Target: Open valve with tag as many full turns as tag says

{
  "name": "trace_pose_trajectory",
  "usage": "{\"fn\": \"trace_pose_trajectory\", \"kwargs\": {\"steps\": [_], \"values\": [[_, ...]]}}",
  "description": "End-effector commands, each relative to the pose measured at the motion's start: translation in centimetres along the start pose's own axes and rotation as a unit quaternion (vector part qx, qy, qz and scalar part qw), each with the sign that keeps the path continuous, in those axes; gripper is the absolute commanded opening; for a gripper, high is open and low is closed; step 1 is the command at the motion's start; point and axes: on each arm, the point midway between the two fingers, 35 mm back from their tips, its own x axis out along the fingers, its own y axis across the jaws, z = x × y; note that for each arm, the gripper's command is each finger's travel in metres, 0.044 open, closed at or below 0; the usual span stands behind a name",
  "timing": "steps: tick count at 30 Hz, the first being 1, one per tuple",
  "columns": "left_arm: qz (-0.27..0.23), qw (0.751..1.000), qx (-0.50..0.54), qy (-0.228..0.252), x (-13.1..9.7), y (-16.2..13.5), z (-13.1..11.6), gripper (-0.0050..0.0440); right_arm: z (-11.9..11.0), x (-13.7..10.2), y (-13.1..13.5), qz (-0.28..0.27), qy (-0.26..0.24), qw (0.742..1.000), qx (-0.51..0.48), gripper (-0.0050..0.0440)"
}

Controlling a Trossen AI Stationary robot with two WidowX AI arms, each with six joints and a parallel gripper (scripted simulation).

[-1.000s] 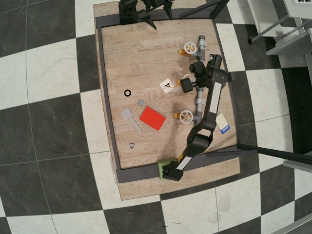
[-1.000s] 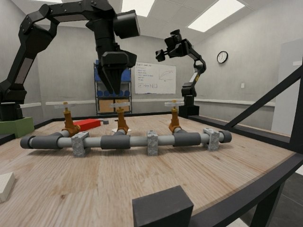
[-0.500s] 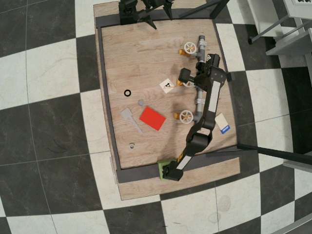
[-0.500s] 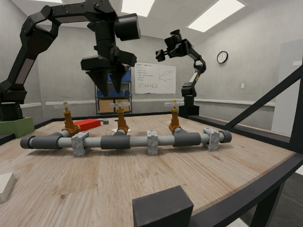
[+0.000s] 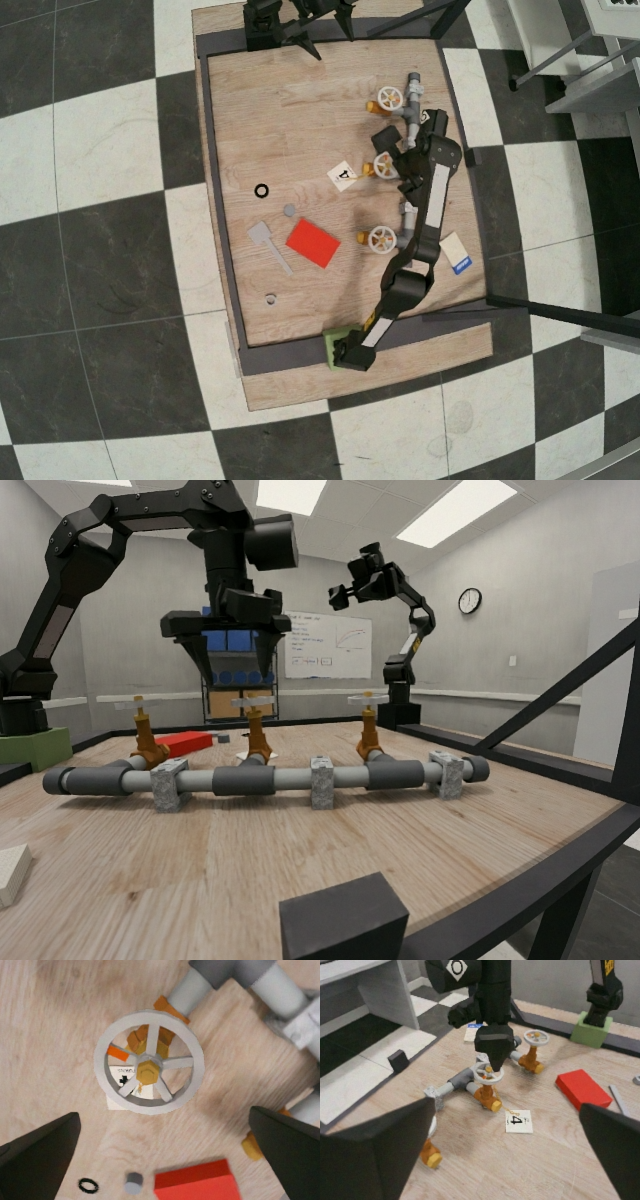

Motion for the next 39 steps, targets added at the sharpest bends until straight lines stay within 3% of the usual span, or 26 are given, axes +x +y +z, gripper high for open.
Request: {"fn": "trace_pose_trajectory", "kwargs": {"steps": [1,7,13,15,21,30,32,39], "values": [[0.018,0.997,0.078,-0.011,-1.5,0.8,-0.1,0.044,0.9,-0.5,0.1,0.001,-0.014,1.0,0.0,0.04],[0.023,0.974,0.223,-0.001,-1.1,1.2,-0.1,0.044,0.9,-0.5,0.1,0.001,-0.014,1.0,0.0,0.04],[0.029,0.932,0.363,0.003,-1.0,1.7,-0.1,0.044,0.9,-0.5,0.1,0.001,-0.014,1.0,0.0,0.04],[0.029,0.932,0.363,0.003,-1.0,1.7,-0.1,0.044,0.9,-0.5,0.1,0.001,-0.014,1.0,0.0,0.04],[0.037,0.869,0.493,0.006,-1.2,2.2,0.1,0.044,0.9,-0.5,0.1,0.001,-0.014,1.0,0.0,0.04],[0.029,0.753,0.656,-0.021,-0.6,2.1,0.6,0.044,0.9,-0.5,0.1,0.001,-0.014,1.0,0.0,0.04],[0.029,0.753,0.656,-0.021,-0.6,2.1,0.6,0.044,0.9,-0.5,0.1,0.001,-0.014,1.0,0.0,0.04],[0.019,0.704,0.707,-0.069,0.2,1.7,1.0,0.044,0.9,-0.5,0.1,0.001,-0.014,1.0,0.0,0.04]]}}
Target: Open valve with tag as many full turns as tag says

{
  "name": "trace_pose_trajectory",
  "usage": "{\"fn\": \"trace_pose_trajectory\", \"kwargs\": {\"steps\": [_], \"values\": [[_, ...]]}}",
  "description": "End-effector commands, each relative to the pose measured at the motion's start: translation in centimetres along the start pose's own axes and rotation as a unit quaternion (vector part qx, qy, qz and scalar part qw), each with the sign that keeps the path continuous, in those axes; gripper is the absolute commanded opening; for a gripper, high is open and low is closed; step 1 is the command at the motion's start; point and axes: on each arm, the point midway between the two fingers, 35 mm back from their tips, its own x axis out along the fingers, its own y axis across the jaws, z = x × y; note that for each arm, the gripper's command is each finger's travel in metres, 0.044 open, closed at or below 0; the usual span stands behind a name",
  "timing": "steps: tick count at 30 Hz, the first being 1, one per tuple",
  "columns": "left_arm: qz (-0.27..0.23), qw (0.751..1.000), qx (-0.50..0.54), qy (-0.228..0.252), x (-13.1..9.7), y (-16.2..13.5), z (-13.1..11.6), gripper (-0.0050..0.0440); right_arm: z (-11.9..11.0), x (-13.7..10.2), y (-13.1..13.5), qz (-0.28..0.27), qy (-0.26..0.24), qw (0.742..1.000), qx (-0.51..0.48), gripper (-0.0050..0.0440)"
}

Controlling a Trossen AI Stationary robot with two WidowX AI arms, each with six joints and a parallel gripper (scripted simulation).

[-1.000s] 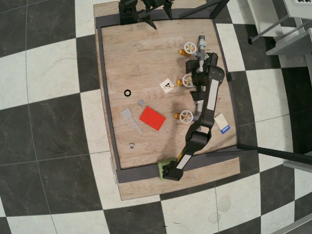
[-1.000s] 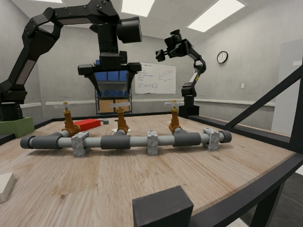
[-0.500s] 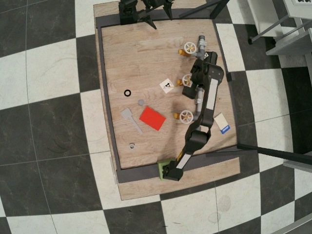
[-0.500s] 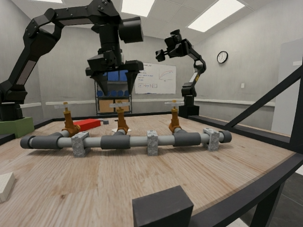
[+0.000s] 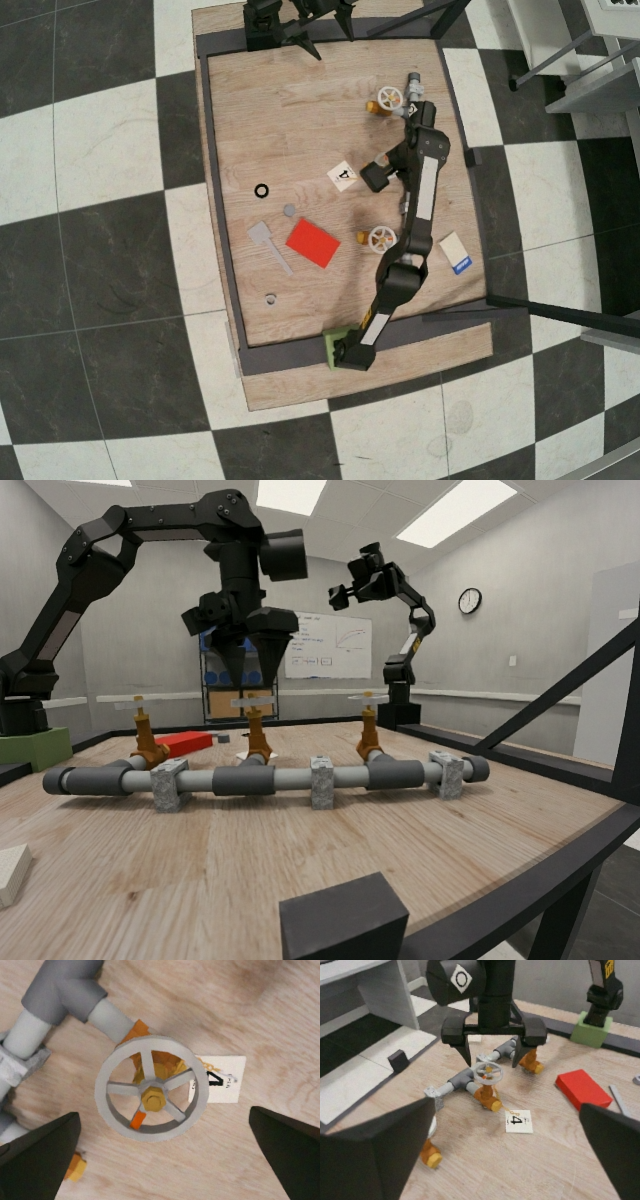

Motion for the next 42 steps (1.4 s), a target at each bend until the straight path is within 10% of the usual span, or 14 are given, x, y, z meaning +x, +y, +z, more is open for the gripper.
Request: {"fn": "trace_pose_trajectory", "kwargs": {"steps": [1,29,33,42], "values": [[0.023,0.999,0.029,-0.011,-0.8,0.4,-0.1,0.044,0.9,-0.5,0.1,0.001,-0.014,1.0,0.0,0.04],[0.031,0.999,0.033,-0.006,1.9,0.8,0.2,0.0317,0.9,-0.5,0.1,0.001,-0.014,1.0,0.0,0.04],[0.031,0.999,0.033,-0.006,1.9,0.8,0.2,0.0221,0.9,-0.5,0.1,0.001,-0.014,1.0,0.0,0.04],[0.032,0.995,-0.098,-0.01,1.6,0.6,0.2,0.0296,-0.2,-0.1,0.1,0.002,-0.011,1.0,0.0,0.04]]}}
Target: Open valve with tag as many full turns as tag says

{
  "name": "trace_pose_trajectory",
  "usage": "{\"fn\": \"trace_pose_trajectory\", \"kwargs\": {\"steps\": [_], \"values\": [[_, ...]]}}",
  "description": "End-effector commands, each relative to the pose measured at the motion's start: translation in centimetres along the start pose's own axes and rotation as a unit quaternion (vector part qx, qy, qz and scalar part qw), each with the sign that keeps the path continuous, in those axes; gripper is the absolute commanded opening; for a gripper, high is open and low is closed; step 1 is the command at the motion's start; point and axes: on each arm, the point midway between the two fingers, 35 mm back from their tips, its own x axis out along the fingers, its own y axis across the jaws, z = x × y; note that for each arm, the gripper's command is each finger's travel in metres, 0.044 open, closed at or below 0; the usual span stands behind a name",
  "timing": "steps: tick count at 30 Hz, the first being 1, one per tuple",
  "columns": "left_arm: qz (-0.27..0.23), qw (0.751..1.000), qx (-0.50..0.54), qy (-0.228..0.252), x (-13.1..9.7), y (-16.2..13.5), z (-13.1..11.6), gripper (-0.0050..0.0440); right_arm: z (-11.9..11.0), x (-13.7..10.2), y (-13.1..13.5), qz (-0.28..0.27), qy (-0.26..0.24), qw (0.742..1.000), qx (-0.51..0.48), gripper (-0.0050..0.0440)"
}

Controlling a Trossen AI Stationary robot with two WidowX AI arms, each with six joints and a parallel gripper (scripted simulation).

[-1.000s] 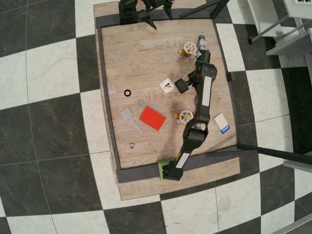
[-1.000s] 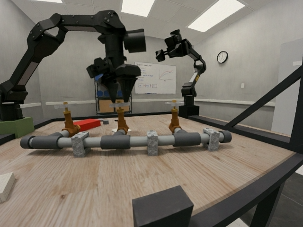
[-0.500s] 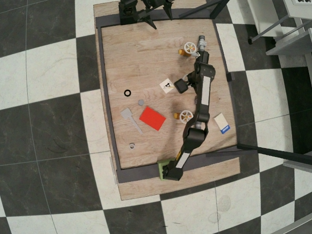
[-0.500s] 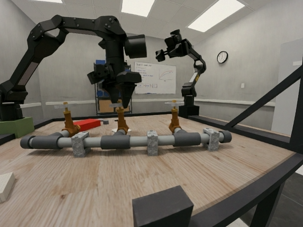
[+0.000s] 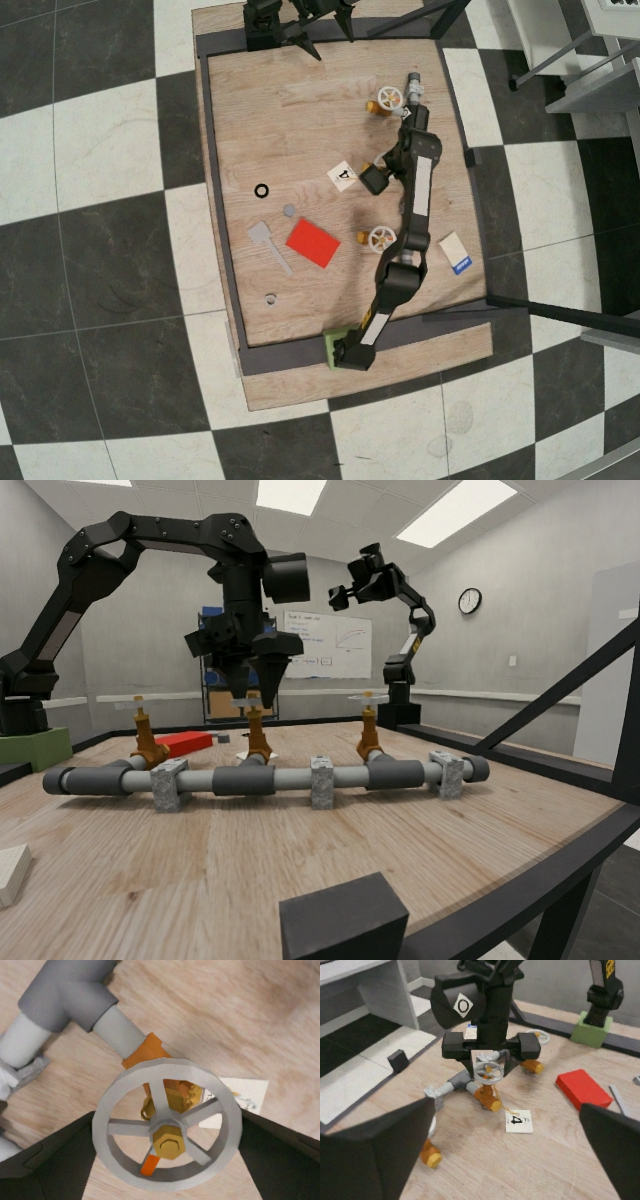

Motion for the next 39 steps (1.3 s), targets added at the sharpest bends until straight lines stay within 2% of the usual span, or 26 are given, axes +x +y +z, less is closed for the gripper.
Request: {"fn": "trace_pose_trajectory", "kwargs": {"steps": [1,12,17,19,20,27,34,36,39], "values": [[0.016,0.998,-0.058,0.008,-1.7,0.1,-0.1,0.0296,0.0,-0.2,0.1,0.002,-0.011,1.0,0.0,0.04],[0.018,0.974,-0.225,0.005,-1.7,0.1,-0.1,0.0296,-2.3,0.9,0.2,0.002,-0.011,1.0,-0.001,0.04],[0.018,0.952,-0.306,0.004,-1.7,0.1,-0.1,0.0296,-2.6,1.0,0.2,0.002,-0.011,1.0,-0.001,0.04],[0.018,0.952,-0.306,0.004,-1.7,0.1,-0.1,0.0296,-2.6,1.0,0.2,0.002,-0.011,1.0,-0.001,0.04],[0.018,0.944,-0.33,0.003,-1.7,0.0,-0.1,0.0296,-2.1,0.8,0.2,0.002,-0.017,1.0,-0.001,0.04],[0.019,0.902,-0.432,0.001,-1.8,0.0,-0.1,0.0296,-2.4,0.9,0.2,0.002,-0.014,1.0,-0.001,0.04],[0.02,0.844,-0.536,-0.001,-1.9,0.0,-0.1,0.0296,-2.3,1.0,0.1,0.001,-0.013,1.0,0.0,0.04],[0.02,0.844,-0.536,-0.001,-1.9,0.0,-0.1,0.0296,-2.3,1.0,0.1,0.001,-0.013,1.0,0.0,0.04],[0.02,0.811,-0.585,-0.002,-1.9,0.0,-0.1,0.0296,-2.3,1.0,0.1,0.001,-0.013,1.0,0.0,0.04]]}}
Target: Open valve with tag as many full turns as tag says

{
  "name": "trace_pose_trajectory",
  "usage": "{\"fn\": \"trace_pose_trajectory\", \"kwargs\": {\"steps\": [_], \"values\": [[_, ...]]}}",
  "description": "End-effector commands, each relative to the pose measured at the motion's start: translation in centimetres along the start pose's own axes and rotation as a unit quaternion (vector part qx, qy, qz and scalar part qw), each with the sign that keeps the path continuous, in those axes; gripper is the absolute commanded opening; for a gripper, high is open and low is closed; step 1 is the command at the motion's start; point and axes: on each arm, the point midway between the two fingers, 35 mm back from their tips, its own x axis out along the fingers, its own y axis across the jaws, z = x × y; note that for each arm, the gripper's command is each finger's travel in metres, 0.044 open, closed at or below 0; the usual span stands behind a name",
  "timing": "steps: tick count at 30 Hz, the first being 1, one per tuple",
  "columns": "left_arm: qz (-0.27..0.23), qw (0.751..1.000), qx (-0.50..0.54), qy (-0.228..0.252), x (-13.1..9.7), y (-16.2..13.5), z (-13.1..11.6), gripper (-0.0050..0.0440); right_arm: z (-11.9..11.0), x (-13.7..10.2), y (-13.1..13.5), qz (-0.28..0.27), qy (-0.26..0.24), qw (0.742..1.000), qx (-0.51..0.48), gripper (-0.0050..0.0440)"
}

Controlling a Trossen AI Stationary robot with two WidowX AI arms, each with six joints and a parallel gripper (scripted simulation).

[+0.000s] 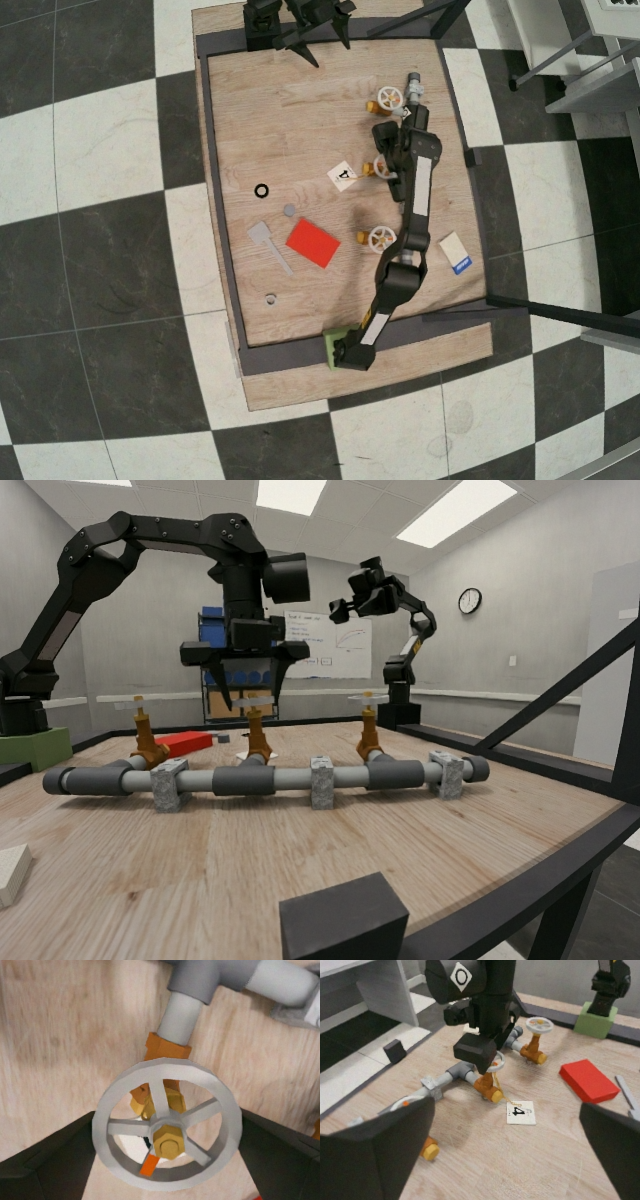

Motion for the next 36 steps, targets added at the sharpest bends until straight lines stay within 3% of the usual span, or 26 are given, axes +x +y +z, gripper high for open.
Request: {"fn": "trace_pose_trajectory", "kwargs": {"steps": [1,14,21,27,36], "values": [[0.016,0.997,-0.07,-0.012,-1.88,0.1,-0.07,0.0296,0.84,-0.43,0.1,0.001,-0.014,1.0,0.0,0.04],[0.014,0.968,-0.25,-0.014,-1.88,0.09,-0.09,0.0296,0.84,-0.43,0.1,0.001,-0.014,1.0,0.0,0.04],[0.012,0.931,-0.364,-0.016,-1.87,0.07,-0.1,0.0296,0.84,-0.43,0.1,0.001,-0.014,1.0,0.0,0.04],[0.011,0.916,-0.401,-0.016,-1.87,0.06,-0.1,0.0296,0.84,-0.43,0.1,0.001,-0.014,1.0,0.0,0.04],[0.01,0.916,-0.401,-0.015,-1.72,0.05,-0.11,0.0296,0.84,-0.43,0.1,0.001,-0.014,1.0,0.0,0.04]]}}
